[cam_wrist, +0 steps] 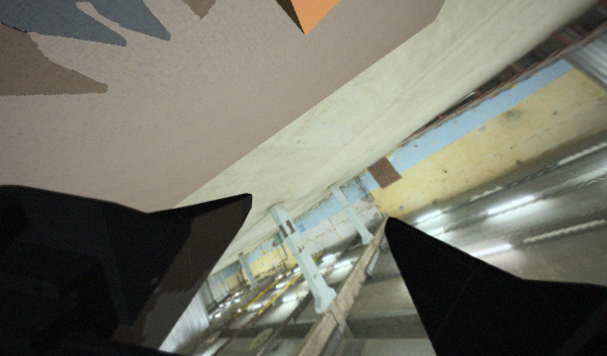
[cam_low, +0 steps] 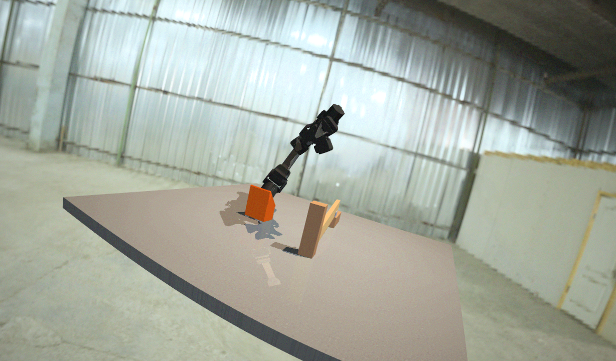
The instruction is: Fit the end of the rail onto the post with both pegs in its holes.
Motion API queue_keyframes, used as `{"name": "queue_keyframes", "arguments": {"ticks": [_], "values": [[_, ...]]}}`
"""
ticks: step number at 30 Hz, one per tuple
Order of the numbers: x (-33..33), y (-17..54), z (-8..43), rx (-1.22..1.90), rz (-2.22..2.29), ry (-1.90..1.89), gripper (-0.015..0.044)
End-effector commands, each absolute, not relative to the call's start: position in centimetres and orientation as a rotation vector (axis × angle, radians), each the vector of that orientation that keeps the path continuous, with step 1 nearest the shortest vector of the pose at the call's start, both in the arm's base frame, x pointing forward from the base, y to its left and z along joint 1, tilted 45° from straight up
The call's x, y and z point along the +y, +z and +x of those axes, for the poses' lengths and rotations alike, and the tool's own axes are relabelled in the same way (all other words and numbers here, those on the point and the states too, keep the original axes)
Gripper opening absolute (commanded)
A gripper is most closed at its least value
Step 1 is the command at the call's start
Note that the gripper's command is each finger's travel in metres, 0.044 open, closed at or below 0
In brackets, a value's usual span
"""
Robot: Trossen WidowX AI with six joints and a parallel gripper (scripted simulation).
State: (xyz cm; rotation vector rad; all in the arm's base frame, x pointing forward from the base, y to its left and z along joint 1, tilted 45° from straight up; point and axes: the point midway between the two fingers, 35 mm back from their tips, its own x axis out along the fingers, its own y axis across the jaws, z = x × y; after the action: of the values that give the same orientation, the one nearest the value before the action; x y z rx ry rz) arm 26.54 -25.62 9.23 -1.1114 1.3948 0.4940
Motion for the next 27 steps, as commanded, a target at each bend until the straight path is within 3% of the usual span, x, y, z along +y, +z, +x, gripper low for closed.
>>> {"name": "queue_keyframes", "arguments": {"ticks": [1, 14, 27], "values": [[-20.2, 5.1, 29.5, 1.208, -1.118, 0.88, 0.044], [-1.9, -2.8, 31.7, 0.437, -0.839, 1.703, 0.044], [-1.5, -3.2, 31.3, 0.426, -0.832, 1.709, 0.044]]}}
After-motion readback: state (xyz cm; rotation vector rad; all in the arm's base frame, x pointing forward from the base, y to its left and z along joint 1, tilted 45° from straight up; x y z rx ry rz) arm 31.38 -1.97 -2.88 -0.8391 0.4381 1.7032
